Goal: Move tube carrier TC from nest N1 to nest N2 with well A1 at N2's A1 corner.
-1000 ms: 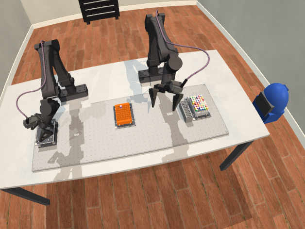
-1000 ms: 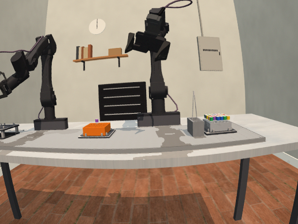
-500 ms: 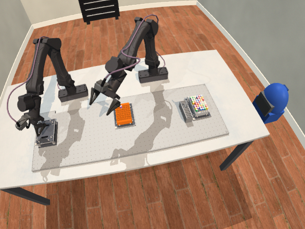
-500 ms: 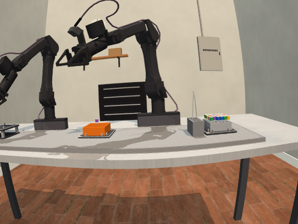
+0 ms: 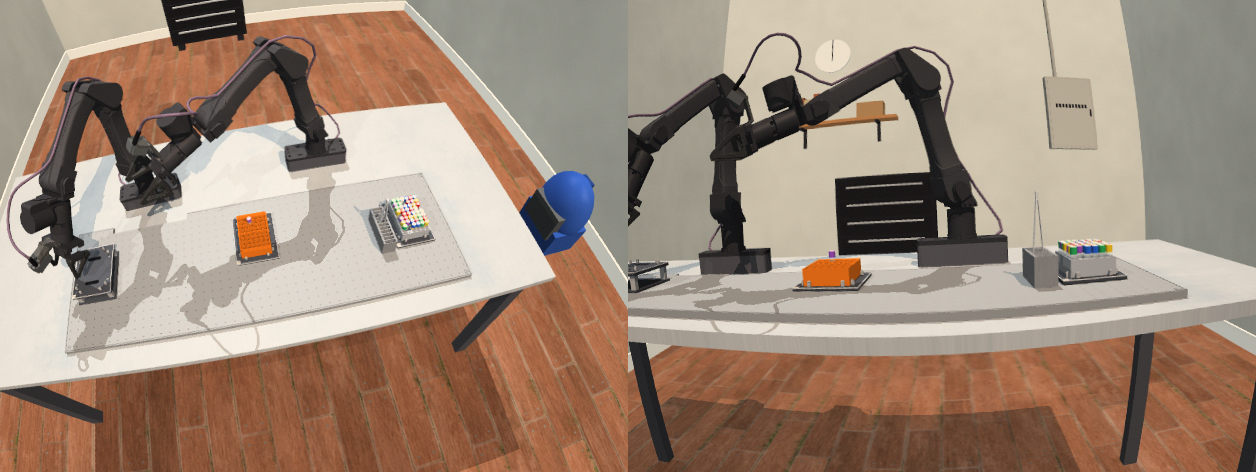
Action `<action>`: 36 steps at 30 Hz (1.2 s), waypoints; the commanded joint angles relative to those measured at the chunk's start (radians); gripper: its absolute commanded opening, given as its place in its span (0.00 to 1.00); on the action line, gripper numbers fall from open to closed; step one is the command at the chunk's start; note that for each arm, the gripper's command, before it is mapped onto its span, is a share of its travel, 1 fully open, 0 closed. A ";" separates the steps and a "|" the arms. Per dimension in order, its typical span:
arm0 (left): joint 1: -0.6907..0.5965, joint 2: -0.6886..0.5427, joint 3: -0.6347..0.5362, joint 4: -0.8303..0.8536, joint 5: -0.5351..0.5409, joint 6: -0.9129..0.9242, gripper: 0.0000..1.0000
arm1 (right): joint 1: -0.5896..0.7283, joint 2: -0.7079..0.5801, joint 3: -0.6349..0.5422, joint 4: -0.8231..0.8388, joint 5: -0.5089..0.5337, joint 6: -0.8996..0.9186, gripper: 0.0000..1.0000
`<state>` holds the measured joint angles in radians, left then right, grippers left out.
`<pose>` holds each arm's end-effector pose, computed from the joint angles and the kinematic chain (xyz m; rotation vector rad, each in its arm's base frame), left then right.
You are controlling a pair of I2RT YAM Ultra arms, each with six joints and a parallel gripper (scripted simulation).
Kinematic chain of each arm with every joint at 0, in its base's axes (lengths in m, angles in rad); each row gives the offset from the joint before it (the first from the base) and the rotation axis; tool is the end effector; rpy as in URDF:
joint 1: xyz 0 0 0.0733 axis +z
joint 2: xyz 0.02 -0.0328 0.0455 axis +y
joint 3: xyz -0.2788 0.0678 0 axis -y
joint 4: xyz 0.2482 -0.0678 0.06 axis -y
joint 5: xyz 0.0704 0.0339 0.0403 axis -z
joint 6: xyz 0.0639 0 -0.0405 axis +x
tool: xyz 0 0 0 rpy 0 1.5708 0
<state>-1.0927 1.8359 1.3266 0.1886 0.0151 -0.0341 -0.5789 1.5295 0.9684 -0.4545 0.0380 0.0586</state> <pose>0.2147 -0.4140 0.2767 1.0032 1.6937 -0.7711 0.2681 -0.1768 0.2019 0.8296 2.4688 -0.2387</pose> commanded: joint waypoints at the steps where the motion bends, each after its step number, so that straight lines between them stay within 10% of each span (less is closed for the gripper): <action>1: -0.039 0.006 0.030 0.068 -0.042 0.021 1.00 | -0.002 -0.005 0.037 -0.014 -0.022 -0.015 1.00; 22: -0.062 -0.094 -0.025 -0.080 -0.099 -0.008 1.00 | -0.002 -0.005 0.037 -0.014 -0.023 -0.015 1.00; 36: -0.109 -0.687 -0.324 -0.477 -0.278 -0.056 1.00 | 0.236 -0.189 -0.142 -0.062 -0.054 -0.058 1.00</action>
<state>-1.1873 1.2499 1.0416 -0.1783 -0.2031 -0.0700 -0.4118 1.3983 0.8677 -0.4873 0.0044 0.0090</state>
